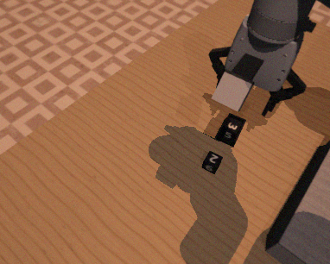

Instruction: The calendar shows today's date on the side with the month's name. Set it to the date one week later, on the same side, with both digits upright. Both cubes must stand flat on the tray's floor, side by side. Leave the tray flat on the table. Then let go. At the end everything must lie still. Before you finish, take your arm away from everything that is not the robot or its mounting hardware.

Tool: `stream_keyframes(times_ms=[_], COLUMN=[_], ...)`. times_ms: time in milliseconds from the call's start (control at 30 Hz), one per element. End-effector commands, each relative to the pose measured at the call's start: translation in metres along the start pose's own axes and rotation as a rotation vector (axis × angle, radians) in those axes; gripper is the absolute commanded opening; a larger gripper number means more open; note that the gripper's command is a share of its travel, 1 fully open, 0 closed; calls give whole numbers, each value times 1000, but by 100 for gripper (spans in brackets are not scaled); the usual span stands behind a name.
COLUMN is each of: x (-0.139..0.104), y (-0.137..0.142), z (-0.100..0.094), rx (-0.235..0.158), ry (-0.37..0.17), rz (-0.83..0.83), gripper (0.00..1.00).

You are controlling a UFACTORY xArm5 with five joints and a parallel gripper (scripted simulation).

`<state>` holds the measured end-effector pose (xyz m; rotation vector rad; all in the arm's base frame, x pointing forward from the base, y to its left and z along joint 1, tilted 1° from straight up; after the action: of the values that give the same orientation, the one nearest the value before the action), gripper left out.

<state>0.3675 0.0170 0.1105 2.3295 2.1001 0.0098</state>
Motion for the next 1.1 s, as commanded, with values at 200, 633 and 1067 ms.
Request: stream_keyframes(times_ms=[200,633,1067], x=[0,5,16], y=[1,1,-1], z=[-1,0,3], rx=[-4,-3,-3], ry=[1,0,0], rz=[0,-153,-565], gripper=[100,100,100])
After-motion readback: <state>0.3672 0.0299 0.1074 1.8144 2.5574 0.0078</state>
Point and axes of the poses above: the point where the finger pads meet when closed, its own z axis out along the fingers, its own y axis across the jaws, x = y × z, the point moved 4 cm from there along -z, back along the fingers, and after that the axes turned 15 degrees about z, right-handed, at the moved point
